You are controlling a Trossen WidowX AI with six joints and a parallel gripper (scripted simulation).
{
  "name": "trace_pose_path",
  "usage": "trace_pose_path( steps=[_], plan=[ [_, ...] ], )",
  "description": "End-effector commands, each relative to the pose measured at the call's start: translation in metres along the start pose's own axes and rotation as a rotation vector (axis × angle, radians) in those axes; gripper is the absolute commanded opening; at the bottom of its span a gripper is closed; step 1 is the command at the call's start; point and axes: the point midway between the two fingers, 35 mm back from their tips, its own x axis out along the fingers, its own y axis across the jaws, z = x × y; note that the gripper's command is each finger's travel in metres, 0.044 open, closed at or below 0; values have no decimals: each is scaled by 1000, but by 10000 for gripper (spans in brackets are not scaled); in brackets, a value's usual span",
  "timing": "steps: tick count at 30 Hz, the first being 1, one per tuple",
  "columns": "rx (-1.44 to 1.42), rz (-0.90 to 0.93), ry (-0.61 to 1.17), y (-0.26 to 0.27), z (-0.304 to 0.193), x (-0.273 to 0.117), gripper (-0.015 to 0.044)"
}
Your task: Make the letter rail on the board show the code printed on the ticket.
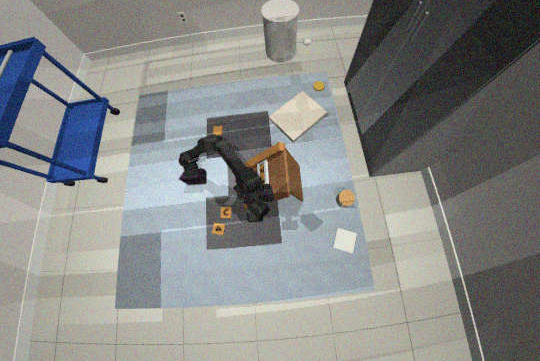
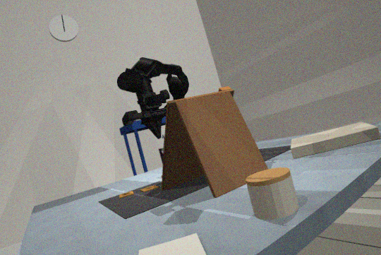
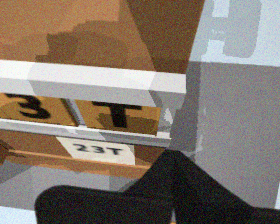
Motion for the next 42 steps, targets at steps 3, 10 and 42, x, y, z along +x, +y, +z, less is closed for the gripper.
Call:
trace_pose_path(
  steps=[3,10,42],
  plan=[
    [1,3,6,0,2,5,0],
    [1,3,6,0,4,8,0],
    [0,3,5,1,14,21,0]
  ],
)
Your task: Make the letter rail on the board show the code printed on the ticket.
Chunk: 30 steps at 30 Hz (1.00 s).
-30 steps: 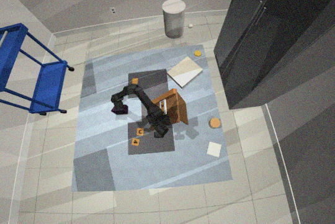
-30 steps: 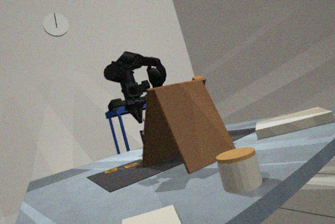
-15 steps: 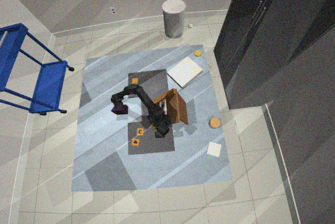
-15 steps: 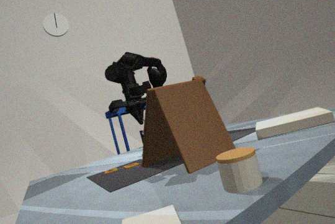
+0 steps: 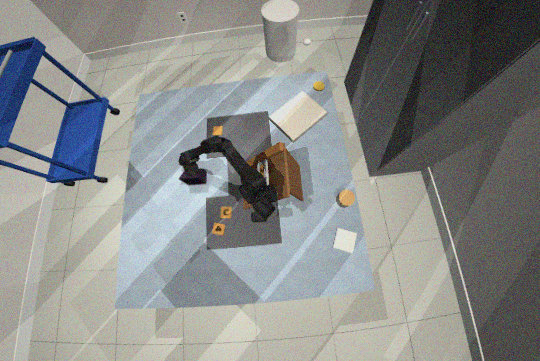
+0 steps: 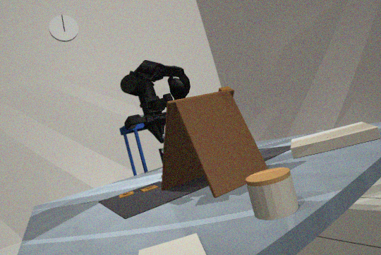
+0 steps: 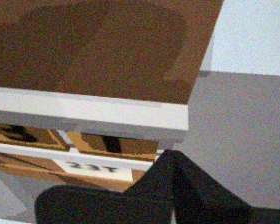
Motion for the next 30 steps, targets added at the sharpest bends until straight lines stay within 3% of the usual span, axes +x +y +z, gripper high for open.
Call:
trace_pose_path(
  steps=[1,30],
  plan=[
    [5,2,-2,0,2,3,0],
    [5,3,-2,6,3,4,0]
  ],
)
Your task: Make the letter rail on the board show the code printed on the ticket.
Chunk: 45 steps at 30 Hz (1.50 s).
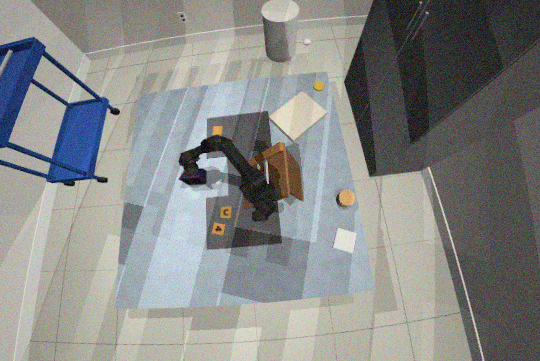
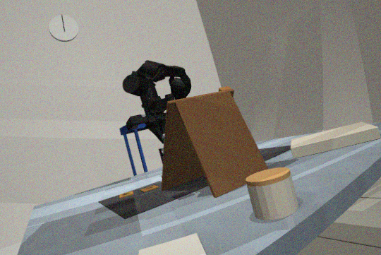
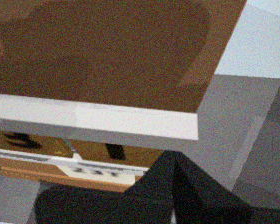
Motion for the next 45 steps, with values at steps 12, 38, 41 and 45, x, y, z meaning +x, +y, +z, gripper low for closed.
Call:
trace_pose_path(
  steps=[12,38,41,45],
  plan=[
    [7,4,-1,6,0,2,0],
    [7,4,-1,9,-4,-4,0],
    [7,4,0,8,-7,-7,0],
    [7,4,0,8,-11,-12,0]
  ],
)
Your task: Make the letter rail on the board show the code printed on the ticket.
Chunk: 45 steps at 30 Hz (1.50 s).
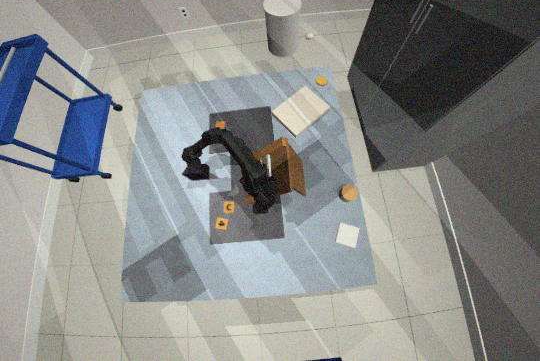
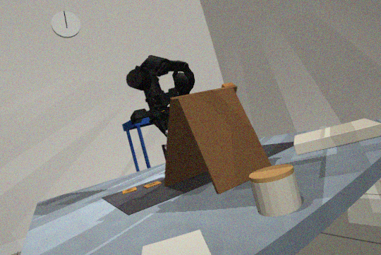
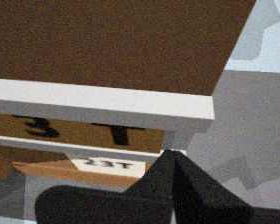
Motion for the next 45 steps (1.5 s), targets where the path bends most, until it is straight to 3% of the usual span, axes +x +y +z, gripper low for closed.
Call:
trace_pose_path(
  steps=[1,11,28,45],
  plan=[
    [-4,0,7,0,-5,-4,0],
    [-4,-1,7,0,-14,-13,0],
    [12,4,-626,92,-82,-127,440],
    [7,1,-682,101,-91,-131,440]
  ],
)
